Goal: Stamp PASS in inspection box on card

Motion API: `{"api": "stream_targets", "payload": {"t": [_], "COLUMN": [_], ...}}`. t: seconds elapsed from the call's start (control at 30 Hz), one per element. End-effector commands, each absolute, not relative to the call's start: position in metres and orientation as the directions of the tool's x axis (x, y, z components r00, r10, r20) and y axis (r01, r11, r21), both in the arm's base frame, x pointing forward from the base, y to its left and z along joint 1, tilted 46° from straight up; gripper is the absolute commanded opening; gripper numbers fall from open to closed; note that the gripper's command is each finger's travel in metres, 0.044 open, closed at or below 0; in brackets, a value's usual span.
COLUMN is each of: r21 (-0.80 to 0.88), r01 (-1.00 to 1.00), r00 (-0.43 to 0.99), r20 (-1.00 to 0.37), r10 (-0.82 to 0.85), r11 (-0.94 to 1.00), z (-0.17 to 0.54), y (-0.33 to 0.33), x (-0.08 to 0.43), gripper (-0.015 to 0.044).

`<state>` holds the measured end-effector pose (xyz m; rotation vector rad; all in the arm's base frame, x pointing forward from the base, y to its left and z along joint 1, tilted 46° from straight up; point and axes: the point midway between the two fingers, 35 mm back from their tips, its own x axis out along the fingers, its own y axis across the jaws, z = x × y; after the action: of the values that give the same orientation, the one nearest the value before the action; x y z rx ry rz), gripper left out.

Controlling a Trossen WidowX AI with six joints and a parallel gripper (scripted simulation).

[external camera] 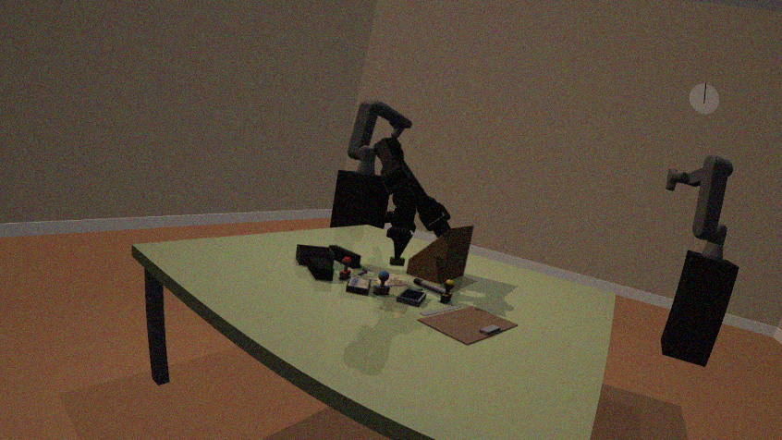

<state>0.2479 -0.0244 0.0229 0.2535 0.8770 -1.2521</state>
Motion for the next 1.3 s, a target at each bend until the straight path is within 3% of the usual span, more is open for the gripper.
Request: {"api": "stream_targets", "payload": {"t": [0.0, 1.27], "r21": [-0.293, -0.289], "r01": [0.895, 0.895], "r00": [0.046, 0.051], "r20": [-0.691, -0.690], "r10": [-0.722, -0.722], "r11": [0.337, 0.340], "z": [0.020, 0.002], "y": [-0.028, -0.046], "x": [0.247, 0.248], "gripper": [0.0000, 0.0000]}}
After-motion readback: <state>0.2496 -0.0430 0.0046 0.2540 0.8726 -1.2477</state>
